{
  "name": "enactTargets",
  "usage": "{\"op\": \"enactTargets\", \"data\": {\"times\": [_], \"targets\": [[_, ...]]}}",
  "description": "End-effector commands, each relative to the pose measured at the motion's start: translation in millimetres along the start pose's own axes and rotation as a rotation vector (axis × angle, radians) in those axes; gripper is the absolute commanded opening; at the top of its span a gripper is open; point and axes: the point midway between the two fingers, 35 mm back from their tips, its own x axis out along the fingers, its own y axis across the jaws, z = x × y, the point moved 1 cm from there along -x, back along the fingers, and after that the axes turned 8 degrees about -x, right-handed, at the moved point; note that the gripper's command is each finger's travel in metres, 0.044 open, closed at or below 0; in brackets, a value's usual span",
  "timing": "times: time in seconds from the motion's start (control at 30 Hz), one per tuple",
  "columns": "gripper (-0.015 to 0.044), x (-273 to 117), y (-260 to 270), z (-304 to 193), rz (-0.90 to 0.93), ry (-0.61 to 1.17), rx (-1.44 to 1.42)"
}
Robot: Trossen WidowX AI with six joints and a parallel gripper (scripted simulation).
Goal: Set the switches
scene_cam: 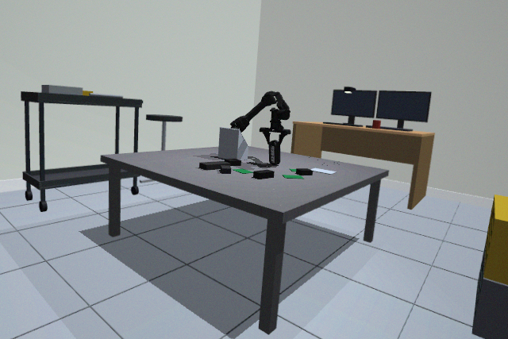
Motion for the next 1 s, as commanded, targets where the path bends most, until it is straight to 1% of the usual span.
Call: {"op": "enactTargets", "data": {"times": [0.0, 0.97], "targets": [[0.0338, 5.4, 0.9, -2.2, 0.014, -0.003, -0.011], [0.0338, 11.8, 3.9, -24.4, 0.014, -0.002, -0.011]]}}
